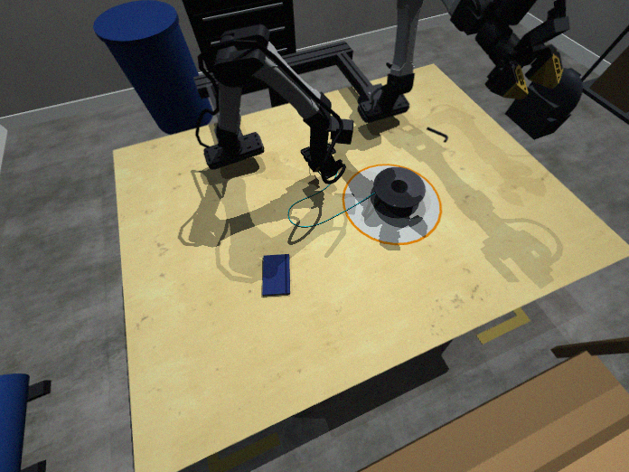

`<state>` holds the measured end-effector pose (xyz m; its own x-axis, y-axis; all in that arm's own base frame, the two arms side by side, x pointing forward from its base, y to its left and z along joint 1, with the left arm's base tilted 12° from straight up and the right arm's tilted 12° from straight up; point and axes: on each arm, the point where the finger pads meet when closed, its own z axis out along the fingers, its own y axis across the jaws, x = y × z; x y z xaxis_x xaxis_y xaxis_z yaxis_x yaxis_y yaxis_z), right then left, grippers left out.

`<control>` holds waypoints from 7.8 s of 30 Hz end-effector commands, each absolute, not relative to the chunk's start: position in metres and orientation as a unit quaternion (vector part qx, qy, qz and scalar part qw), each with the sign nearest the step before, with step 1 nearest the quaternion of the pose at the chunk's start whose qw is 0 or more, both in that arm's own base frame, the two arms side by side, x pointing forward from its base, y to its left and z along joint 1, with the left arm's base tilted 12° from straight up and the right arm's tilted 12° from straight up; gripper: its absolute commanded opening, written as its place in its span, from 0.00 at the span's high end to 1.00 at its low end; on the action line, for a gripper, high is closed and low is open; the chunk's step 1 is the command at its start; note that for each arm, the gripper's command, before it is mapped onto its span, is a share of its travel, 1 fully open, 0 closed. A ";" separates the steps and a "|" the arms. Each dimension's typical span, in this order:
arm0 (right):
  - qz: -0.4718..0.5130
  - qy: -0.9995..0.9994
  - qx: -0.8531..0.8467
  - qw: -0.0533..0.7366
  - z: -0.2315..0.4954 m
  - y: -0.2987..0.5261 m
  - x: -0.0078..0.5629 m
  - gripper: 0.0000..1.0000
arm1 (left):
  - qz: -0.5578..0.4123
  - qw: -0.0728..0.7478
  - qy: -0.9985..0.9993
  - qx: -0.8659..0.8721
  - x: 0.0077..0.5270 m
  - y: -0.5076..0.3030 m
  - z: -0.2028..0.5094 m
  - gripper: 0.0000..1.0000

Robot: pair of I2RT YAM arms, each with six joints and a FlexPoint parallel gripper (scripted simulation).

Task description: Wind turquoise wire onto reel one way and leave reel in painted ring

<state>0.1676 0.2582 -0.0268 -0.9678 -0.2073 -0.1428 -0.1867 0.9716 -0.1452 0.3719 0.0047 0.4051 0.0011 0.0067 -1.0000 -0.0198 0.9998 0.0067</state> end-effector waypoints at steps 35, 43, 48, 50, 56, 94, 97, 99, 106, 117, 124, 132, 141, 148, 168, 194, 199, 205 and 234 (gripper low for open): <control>-0.049 0.990 -0.097 0.094 -0.022 0.272 0.173 1.00 | 0.004 0.667 0.745 0.002 0.369 -0.015 0.371 0.18; -0.049 0.990 -0.097 0.094 -0.022 0.272 0.173 1.00 | 0.008 0.619 0.786 0.005 0.362 -0.030 0.342 0.18; -0.049 0.990 -0.097 0.094 -0.022 0.272 0.173 1.00 | 0.012 0.563 0.826 0.007 0.356 -0.048 0.312 0.18; -0.049 0.990 -0.097 0.094 -0.022 0.272 0.173 1.00 | 0.014 0.537 0.843 0.008 0.354 -0.056 0.297 0.18; -0.049 0.990 -0.097 0.094 -0.022 0.272 0.173 1.00 | 0.021 0.450 0.892 0.012 0.350 -0.081 0.254 0.18; -0.049 0.990 -0.097 0.094 -0.022 0.272 0.173 1.00 | 0.042 0.102 0.994 0.024 0.328 -0.176 0.130 0.18; -0.049 0.990 -0.097 0.094 -0.022 0.272 0.173 1.00 | 0.042 0.098 0.994 0.024 0.330 -0.176 0.132 0.18; -0.049 0.990 -0.097 0.094 -0.022 0.272 0.173 1.00 | 0.042 0.097 0.994 0.024 0.331 -0.175 0.132 0.18; -0.049 0.990 -0.097 0.094 -0.022 0.272 0.173 1.00 | 0.042 0.097 0.994 0.024 0.335 -0.170 0.133 0.18; -0.049 0.990 -0.097 0.094 -0.022 0.272 0.173 1.00 | 0.042 0.097 0.994 0.024 0.338 -0.169 0.134 0.18; -0.015 0.995 -0.004 0.099 -0.022 0.273 0.174 1.00 | 0.043 0.097 0.994 0.029 0.339 -0.169 0.135 0.18; 0.019 0.991 0.090 0.101 -0.020 0.271 0.173 1.00 | 0.045 0.096 0.993 0.053 0.339 -0.169 0.134 0.18; 0.065 0.966 0.231 0.099 -0.017 0.274 0.174 1.00 | 0.052 0.092 0.986 0.128 0.338 -0.170 0.134 0.18; 0.088 0.943 0.307 0.095 -0.017 0.273 0.174 1.00 | 0.057 0.090 0.979 0.177 0.338 -0.170 0.134 0.18; 0.148 0.875 0.453 0.086 -0.016 0.273 0.175 1.00 | 0.064 0.084 0.960 0.260 0.338 -0.171 0.133 0.18; 0.184 0.871 0.439 0.125 -0.015 0.272 0.174 1.00 | 0.064 0.084 0.960 0.260 0.366 -0.137 0.088 0.18; 0.187 0.870 0.434 0.139 -0.015 0.271 0.174 1.00 | 0.064 0.084 0.960 0.260 0.378 -0.126 0.075 0.18; 0.188 0.870 0.431 0.146 -0.016 0.270 0.174 1.00 | 0.064 0.084 0.960 0.260 0.385 -0.114 0.062 0.18; 0.190 0.871 0.429 0.144 -0.016 0.270 0.171 1.00 | 0.032 0.089 0.990 -0.108 0.302 -0.122 0.074 0.18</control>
<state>0.1689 0.2599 -0.0274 -0.5939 0.7957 -0.1187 0.7043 0.5856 0.4014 0.3276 -0.1042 0.0579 -0.9896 0.0757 -0.1224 0.0621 0.9919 0.1111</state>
